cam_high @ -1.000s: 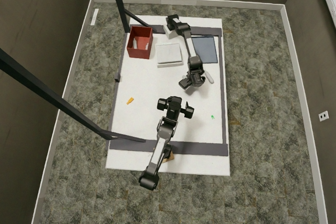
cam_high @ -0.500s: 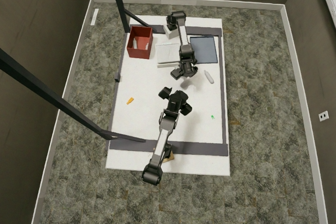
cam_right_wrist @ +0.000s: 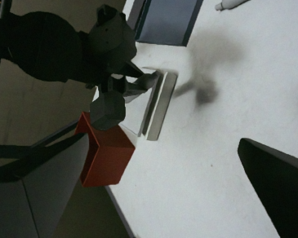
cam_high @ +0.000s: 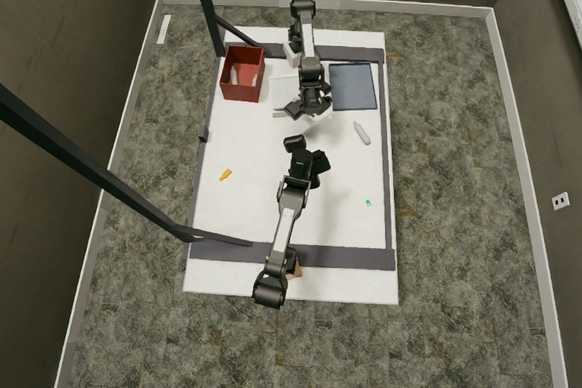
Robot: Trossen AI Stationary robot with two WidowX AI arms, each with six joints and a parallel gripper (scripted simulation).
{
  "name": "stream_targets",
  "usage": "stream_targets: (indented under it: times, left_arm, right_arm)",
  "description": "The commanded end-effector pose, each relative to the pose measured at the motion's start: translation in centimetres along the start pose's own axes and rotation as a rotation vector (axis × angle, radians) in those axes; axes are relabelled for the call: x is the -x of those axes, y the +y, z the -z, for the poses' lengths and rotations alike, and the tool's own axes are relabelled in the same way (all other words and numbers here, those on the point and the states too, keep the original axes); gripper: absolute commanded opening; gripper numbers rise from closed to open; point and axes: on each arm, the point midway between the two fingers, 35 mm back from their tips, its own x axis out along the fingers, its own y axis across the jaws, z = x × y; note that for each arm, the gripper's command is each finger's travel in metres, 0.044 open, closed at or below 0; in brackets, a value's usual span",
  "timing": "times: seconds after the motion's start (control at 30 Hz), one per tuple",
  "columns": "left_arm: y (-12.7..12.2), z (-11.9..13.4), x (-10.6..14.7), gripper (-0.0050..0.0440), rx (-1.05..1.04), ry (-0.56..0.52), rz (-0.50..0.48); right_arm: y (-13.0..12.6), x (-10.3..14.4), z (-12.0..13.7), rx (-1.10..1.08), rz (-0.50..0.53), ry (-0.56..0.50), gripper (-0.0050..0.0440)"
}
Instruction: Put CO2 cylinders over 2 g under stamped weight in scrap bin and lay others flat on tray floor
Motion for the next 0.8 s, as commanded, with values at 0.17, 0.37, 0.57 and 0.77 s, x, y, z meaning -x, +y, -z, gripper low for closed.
stream_targets:
  times: [0.17,0.37,0.57,0.77]
  left_arm:
    - [1.4,4.6,2.1,-0.005,0.002,-0.03,0.027]
    - [2.4,6.9,2.1,-0.005,0.002,-0.026,0.025]
    - [3.0,8.3,2.0,-0.005,0.002,-0.024,0.023]
    - [4.1,10.4,1.7,-0.005,0.002,-0.02,0.022]
  right_arm:
    - [2.4,-2.1,0.2,-0.395,-0.038,0.006,0.044]
    - [3.2,-3.8,0.8,-0.637,-0.042,0.027,0.044]
    - [3.7,-5.0,1.3,-0.833,-0.042,0.044,0.044]
    - [4.5,-6.9,2.2,-1.085,-0.038,0.07,0.044]
